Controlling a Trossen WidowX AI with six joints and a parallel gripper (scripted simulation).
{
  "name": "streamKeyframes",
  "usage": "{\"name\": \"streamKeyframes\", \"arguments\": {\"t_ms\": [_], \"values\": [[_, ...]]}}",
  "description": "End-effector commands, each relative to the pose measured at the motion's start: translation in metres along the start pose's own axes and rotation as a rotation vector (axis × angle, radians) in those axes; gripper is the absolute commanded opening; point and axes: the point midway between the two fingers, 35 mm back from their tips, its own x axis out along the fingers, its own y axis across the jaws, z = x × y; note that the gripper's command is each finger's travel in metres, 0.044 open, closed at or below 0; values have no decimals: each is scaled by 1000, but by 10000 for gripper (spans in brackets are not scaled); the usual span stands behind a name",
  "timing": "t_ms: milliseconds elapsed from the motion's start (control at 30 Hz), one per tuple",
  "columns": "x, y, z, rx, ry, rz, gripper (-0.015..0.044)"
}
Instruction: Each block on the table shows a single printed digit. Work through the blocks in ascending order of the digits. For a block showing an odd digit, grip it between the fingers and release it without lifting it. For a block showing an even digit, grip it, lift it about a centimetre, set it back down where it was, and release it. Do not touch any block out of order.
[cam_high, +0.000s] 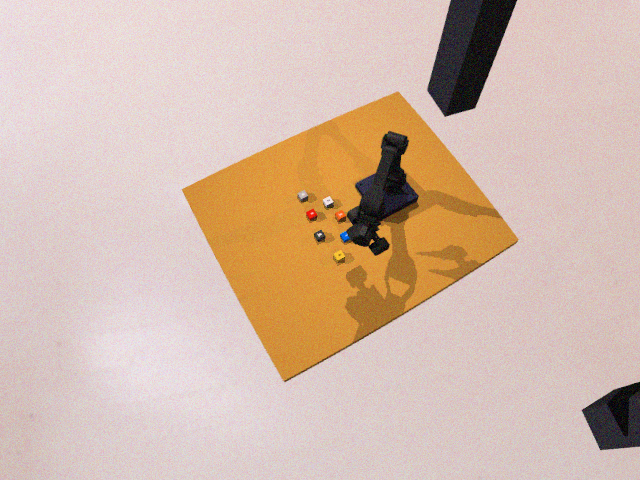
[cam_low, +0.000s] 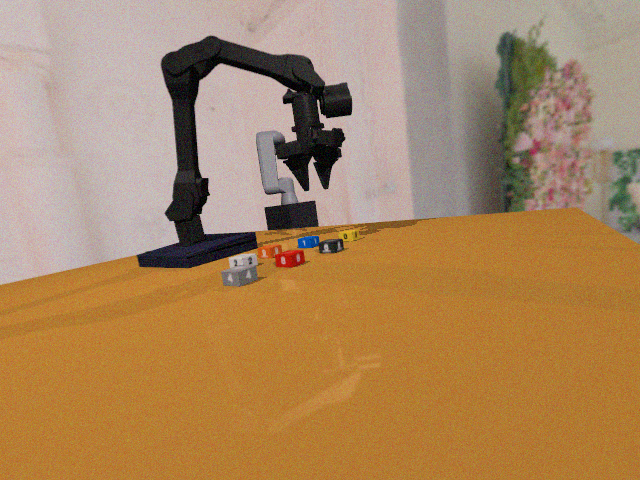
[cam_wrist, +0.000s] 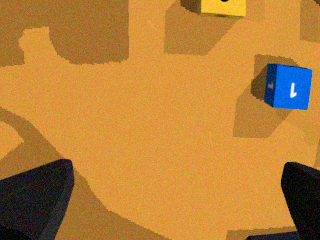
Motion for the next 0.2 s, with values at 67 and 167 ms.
{"name": "streamKeyframes", "arguments": {"t_ms": [67,167], "values": [[-10,30,-12,19,10,-1,400],[-10,30,-12,19,10,-1,400]]}}
